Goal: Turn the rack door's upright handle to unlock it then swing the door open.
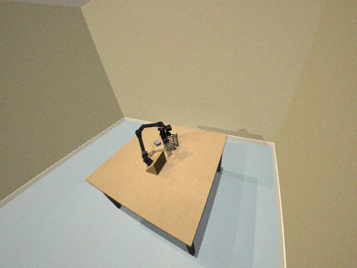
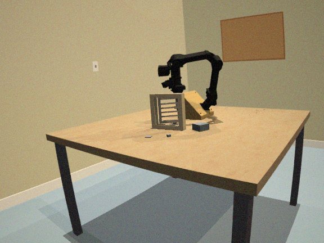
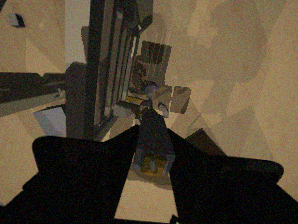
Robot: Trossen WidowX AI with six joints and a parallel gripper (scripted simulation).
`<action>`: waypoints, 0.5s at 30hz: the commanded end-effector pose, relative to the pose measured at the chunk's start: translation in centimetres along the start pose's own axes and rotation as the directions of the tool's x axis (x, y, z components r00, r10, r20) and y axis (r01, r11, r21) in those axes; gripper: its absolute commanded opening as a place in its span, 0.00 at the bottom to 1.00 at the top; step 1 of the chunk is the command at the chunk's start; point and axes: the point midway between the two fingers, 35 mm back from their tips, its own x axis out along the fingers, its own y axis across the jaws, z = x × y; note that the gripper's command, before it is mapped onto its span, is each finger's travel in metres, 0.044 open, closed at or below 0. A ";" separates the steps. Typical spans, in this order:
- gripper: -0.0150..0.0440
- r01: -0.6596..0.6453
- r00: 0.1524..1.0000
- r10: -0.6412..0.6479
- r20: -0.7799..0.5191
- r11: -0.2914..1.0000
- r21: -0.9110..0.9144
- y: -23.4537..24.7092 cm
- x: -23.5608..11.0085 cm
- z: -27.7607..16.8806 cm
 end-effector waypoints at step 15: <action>0.30 0.002 1.000 0.000 0.005 0.947 -0.320 -3.2 0.1 1.3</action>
